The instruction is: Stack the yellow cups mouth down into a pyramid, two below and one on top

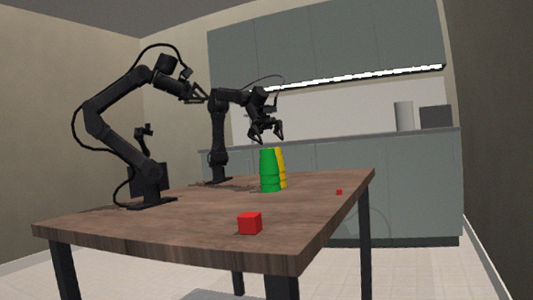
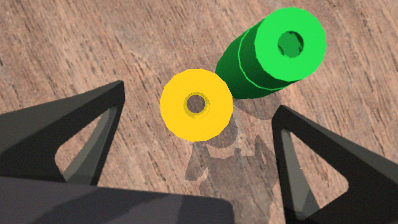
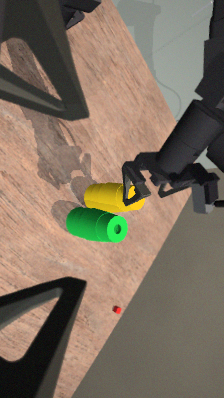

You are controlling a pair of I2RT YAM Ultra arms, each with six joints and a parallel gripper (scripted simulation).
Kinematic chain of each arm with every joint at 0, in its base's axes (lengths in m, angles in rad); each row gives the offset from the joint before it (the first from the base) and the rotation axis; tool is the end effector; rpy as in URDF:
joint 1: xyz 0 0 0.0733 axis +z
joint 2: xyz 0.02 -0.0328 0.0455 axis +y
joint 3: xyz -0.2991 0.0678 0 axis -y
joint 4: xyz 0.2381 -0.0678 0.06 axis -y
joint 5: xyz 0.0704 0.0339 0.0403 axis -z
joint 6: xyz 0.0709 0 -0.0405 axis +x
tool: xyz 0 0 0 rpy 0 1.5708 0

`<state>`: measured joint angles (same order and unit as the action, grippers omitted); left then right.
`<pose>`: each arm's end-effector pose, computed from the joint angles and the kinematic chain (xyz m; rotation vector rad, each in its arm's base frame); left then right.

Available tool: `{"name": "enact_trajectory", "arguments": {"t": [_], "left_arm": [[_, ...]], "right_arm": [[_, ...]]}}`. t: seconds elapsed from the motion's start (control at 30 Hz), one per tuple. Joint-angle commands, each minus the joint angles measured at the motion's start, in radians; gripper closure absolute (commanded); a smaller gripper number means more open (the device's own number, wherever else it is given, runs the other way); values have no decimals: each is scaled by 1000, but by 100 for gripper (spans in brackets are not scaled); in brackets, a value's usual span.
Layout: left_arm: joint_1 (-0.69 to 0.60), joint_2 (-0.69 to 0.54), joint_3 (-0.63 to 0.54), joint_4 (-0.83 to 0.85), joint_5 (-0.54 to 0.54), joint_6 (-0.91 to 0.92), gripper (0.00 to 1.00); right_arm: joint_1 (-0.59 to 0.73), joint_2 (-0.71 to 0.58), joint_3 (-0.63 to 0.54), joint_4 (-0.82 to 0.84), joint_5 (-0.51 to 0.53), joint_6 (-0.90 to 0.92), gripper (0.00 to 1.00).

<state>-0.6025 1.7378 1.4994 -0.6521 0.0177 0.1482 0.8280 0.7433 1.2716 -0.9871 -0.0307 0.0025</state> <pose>0.3328 -0.2291 0.3059 0.9141 2.2987 -0.2185 0.0664 0.0772 0.4303 -0.8501 1.8920 0.5491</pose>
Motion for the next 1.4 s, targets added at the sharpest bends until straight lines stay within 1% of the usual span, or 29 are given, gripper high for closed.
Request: {"name": "enact_trajectory", "arguments": {"t": [0.0, 0.3, 0.33, 0.37, 0.5, 0.57, 0.6, 0.7, 0.83, 1.23, 1.37], "left_arm": [[-4, -45, 10, 36, -11, 26, 0], [-4, -45, 9, 38, -10, 27, 0], [-3, -45, 19, 17, -20, 17, 11], [-4, -43, 20, -11, -23, -7, 19], [-14, -6, 43, -130, -55, -147, 19], [-14, -6, 43, -130, -55, -147, 19], [-17, 9, 64, -168, -62, -184, 19], [-23, 33, 98, -213, -70, -229, 19], [-26, 53, 128, -214, -62, -225, 19], [-24, 46, 132, -218, -62, -226, 19], [-14, 95, 185, -232, -61, -224, 19]], "right_arm": [[11, -24, -15, -1, 2, 6, 0], [11, -24, -15, -1, 2, 6, 0], [11, -24, -15, -1, 2, 6, 0], [11, -24, -15, -1, 2, 6, 0], [11, -24, -15, -1, 2, 6, 0], [11, -24, -15, -1, 2, 6, 0], [11, -24, -15, -1, 2, 6, 0], [11, -24, -15, -1, 2, 6, 0], [11, -24, -15, -1, 2, 6, 0], [7, -15, -4, -1, 3, 7, 0], [7, -15, -4, -1, 4, 7, 0]]}}
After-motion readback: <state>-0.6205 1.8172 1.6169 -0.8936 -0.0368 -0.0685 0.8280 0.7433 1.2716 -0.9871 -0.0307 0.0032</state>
